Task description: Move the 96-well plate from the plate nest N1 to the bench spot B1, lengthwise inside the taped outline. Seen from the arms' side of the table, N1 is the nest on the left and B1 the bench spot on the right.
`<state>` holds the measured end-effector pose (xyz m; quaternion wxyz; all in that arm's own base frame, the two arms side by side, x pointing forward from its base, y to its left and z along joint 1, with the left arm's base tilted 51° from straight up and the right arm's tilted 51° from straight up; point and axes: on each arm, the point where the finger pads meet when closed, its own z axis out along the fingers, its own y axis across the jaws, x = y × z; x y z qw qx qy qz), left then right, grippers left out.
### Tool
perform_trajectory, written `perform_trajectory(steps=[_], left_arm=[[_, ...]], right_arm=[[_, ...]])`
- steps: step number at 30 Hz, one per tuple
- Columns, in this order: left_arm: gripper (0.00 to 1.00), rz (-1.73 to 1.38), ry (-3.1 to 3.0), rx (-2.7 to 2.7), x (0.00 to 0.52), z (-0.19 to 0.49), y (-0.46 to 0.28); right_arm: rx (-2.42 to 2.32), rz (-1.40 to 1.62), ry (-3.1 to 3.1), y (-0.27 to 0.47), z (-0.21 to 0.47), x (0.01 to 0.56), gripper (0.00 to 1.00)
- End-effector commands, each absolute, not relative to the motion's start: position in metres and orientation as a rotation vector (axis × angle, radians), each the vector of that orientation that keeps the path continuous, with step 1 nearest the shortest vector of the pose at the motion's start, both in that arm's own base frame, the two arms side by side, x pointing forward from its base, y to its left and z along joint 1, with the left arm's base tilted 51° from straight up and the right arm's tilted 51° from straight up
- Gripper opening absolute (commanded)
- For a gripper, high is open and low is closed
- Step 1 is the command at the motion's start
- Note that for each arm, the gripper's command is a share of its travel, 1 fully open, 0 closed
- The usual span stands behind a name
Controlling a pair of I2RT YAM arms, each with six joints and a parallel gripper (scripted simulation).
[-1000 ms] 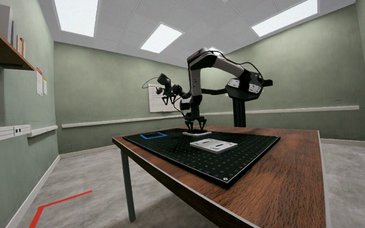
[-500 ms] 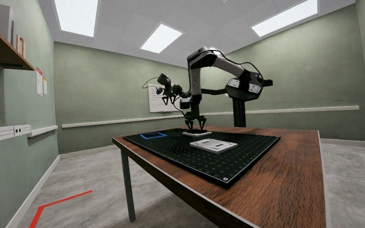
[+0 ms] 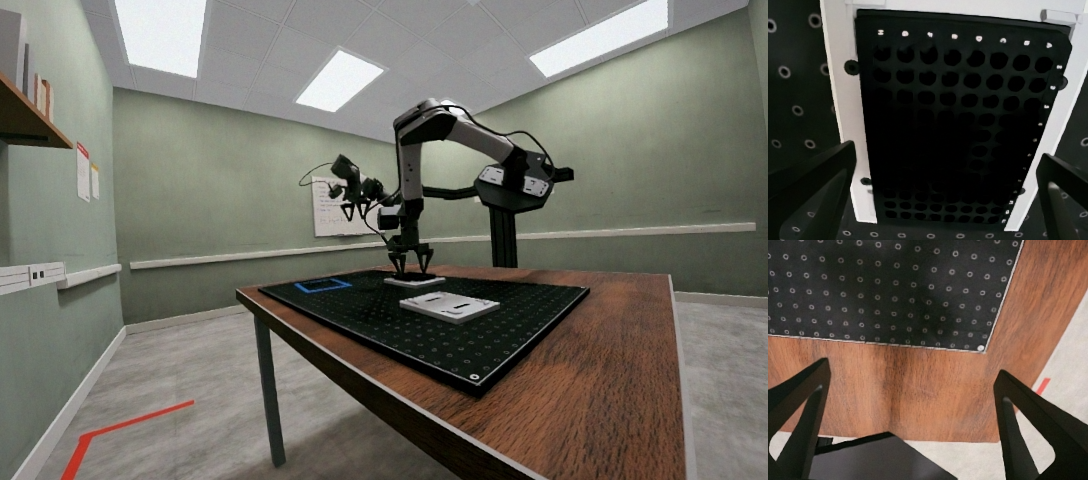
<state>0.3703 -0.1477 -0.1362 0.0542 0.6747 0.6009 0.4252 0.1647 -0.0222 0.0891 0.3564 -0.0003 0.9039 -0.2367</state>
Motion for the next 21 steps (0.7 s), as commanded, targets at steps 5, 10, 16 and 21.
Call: perform_trajectory(steps=[5,10,16,21], left_arm=[[1.00,1.282,1.774,2.057,0.3655,-0.1324,-0.1669],[1.00,1.283,1.774,2.064,0.3642,-0.1353,-0.1661],[1.00,1.285,1.775,2.074,0.3625,-0.1389,-0.1649],[1.00,1.286,1.776,2.080,0.3614,-0.1408,-0.1641]], right_arm=[[0.010,-0.605,2.320,-0.0209,0.0971,0.1663,1.00],[0.010,-0.605,2.320,-0.0209,0.0971,0.1663,1.00],[0.010,-0.605,2.320,-0.0209,0.0971,0.1663,1.00],[0.010,-0.605,2.320,-0.0209,0.0971,0.1663,1.00]])
